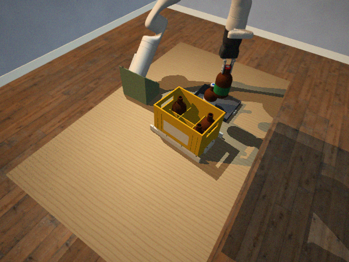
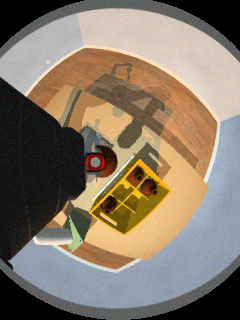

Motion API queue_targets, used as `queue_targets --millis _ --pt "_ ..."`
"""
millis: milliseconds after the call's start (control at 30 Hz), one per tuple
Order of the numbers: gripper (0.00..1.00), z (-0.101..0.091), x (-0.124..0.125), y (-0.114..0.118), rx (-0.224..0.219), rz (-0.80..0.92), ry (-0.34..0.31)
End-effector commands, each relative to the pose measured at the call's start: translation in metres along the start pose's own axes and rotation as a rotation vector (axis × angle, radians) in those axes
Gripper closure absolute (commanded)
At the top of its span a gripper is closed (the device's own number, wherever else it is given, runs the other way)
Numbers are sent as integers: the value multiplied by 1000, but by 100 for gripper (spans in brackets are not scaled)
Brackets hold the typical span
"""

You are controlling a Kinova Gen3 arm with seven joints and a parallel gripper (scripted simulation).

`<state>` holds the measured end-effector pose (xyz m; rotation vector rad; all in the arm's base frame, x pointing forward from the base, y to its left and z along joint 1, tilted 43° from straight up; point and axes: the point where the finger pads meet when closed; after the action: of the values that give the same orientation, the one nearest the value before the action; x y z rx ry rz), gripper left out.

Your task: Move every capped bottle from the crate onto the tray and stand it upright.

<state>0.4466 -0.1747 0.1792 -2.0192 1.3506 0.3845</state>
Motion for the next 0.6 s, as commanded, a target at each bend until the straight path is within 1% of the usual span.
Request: queue_targets --millis 0,167,267,567 --pt "100 -2 -5 -4 0 -6 7" --pt "100 -3 -14 -9 -1 -7 8" --pt "100 -2 -14 -9 0 -4 4" --pt "100 -2 -29 -19 0 -6 7"
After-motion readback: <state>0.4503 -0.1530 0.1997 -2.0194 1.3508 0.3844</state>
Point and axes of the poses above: the point where the finger pads meet when closed, its own z axis out along the fingers, its own y axis across the jaws, x = y × z, and after that the axes turned 5 degrees about z, right-handed
